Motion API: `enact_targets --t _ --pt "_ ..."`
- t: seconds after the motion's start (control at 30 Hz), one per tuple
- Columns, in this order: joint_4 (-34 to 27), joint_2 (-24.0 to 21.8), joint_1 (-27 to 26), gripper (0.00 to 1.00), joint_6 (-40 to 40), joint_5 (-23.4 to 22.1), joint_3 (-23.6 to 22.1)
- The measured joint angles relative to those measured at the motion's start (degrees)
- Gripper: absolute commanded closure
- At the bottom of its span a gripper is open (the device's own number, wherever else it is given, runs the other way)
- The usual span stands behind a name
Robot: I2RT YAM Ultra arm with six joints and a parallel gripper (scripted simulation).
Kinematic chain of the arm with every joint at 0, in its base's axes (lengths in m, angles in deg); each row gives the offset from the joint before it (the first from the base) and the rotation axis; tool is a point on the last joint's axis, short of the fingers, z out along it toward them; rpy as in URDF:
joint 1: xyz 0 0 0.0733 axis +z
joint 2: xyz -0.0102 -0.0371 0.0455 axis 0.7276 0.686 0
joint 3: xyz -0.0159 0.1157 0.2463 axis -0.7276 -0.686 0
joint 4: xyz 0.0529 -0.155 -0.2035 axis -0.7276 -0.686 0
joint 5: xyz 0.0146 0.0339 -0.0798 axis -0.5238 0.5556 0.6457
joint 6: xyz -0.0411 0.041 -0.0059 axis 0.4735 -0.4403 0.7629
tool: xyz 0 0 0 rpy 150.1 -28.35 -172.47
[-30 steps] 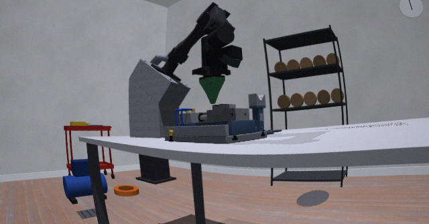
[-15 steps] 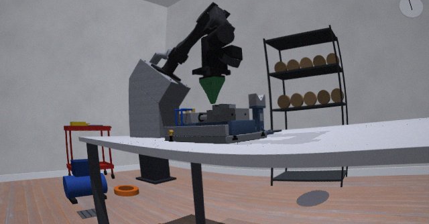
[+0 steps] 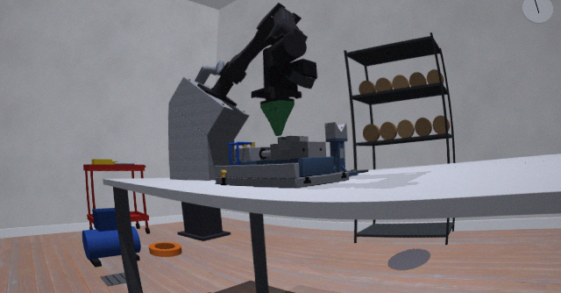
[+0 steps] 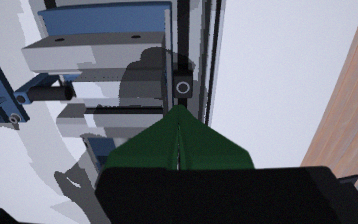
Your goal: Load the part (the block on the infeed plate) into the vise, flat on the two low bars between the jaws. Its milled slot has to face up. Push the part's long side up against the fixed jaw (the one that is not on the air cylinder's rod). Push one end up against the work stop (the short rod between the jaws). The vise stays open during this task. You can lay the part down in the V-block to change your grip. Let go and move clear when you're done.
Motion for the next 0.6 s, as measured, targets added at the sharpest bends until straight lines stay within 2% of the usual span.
enact_targets --t 0.6 --pt "-0.55 0.96 0.00 1.00 -0.04 0.00 1.27"
